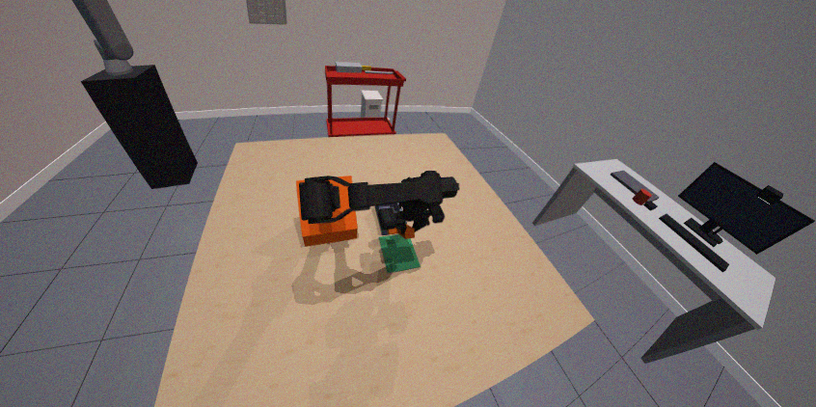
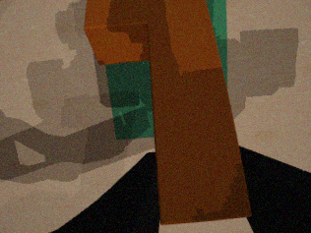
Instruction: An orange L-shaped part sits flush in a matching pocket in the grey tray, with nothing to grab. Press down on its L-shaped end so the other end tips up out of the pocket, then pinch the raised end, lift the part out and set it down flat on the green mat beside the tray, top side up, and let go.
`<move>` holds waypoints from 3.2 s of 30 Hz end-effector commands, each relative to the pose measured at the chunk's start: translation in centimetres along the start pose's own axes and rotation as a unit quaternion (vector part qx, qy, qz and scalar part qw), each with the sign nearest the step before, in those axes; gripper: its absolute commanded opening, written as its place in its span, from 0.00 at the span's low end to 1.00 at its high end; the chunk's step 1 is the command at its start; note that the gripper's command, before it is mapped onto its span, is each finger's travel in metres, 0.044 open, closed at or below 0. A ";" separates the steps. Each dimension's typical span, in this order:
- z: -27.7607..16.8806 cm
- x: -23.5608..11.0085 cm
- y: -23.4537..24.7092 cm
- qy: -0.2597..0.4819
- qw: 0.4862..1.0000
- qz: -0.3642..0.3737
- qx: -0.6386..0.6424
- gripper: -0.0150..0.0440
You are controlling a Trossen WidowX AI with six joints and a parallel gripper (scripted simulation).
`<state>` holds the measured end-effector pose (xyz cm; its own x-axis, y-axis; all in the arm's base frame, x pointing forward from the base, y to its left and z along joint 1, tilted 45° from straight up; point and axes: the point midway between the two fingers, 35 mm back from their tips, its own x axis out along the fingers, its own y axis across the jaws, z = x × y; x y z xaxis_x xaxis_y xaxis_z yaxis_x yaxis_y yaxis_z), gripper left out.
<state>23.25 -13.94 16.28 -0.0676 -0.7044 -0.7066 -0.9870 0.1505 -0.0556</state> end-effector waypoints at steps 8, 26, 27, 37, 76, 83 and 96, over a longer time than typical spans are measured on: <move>-0.1 1.6 0.0 0.001 1.000 -0.001 -0.002 0.25; -0.1 4.4 0.0 0.002 1.000 -0.001 -0.002 0.25; -0.1 4.6 0.0 0.002 1.000 -0.001 -0.002 0.25; -0.1 6.1 0.0 0.002 1.000 -0.001 -0.002 0.25; 0.0 4.5 -0.3 -0.001 1.000 0.000 0.000 0.88; -0.1 -1.2 0.1 0.001 1.000 0.000 -0.002 0.93; 0.2 -0.7 0.0 -0.002 1.000 0.001 -0.007 0.93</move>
<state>23.27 -13.31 16.71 -0.0683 -0.7022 -0.7087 -0.9882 0.1450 -0.0485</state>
